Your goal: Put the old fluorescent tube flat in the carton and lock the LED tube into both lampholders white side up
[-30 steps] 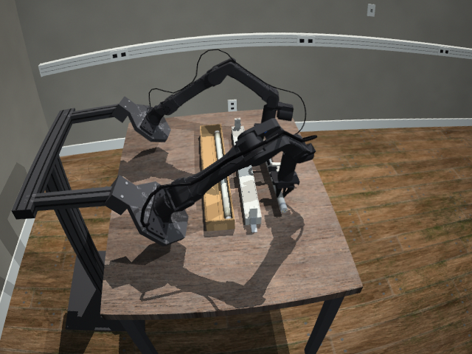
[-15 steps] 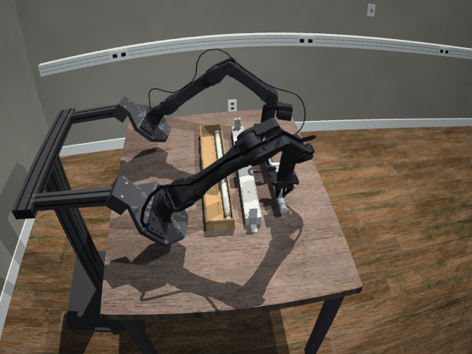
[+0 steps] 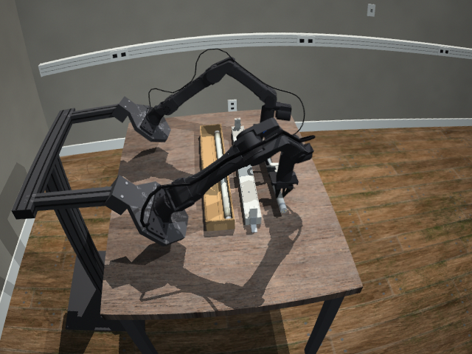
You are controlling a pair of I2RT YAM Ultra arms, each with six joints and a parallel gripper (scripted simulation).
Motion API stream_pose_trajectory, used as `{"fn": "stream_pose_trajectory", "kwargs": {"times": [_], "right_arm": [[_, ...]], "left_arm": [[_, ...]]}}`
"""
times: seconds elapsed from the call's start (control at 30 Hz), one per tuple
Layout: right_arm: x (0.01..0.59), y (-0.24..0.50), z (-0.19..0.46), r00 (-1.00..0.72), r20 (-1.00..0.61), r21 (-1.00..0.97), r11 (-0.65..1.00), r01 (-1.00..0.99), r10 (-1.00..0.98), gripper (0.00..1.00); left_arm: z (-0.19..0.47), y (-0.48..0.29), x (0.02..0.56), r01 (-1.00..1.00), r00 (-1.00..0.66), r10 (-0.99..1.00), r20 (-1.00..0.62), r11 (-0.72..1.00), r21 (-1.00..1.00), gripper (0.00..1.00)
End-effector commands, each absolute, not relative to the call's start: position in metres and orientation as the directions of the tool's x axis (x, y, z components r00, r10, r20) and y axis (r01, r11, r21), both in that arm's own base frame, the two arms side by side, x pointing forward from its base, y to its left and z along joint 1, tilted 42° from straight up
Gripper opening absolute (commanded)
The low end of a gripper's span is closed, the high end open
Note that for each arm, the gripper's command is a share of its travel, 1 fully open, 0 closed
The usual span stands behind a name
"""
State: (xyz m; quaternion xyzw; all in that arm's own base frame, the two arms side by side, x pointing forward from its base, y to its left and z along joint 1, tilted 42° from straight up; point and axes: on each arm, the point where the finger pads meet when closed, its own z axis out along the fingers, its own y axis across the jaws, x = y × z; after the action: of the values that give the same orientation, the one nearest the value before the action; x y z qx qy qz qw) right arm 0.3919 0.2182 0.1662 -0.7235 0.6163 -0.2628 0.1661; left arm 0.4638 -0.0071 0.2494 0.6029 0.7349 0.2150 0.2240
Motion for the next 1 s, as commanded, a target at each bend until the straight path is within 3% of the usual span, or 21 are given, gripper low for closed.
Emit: {"fn": "stream_pose_trajectory", "kwargs": {"times": [0.0, 0.97], "right_arm": [[0.392, 0.238, 0.2, 0.134, 0.12, -0.632, -0.179, -0.754, -0.984, 0.11], [0.386, 0.228, 0.179, 0.127, 0.163, -0.647, -0.203, -0.735, -0.978, 0.11]], "left_arm": [[0.283, -0.015, 0.46, 0.749, -0.148, 0.985, -0.092, 0.173, 0.64, 0.11], [0.269, -0.013, 0.461, 0.712, -0.161, 0.983, -0.083, 0.174, 0.68, 0.11]]}}
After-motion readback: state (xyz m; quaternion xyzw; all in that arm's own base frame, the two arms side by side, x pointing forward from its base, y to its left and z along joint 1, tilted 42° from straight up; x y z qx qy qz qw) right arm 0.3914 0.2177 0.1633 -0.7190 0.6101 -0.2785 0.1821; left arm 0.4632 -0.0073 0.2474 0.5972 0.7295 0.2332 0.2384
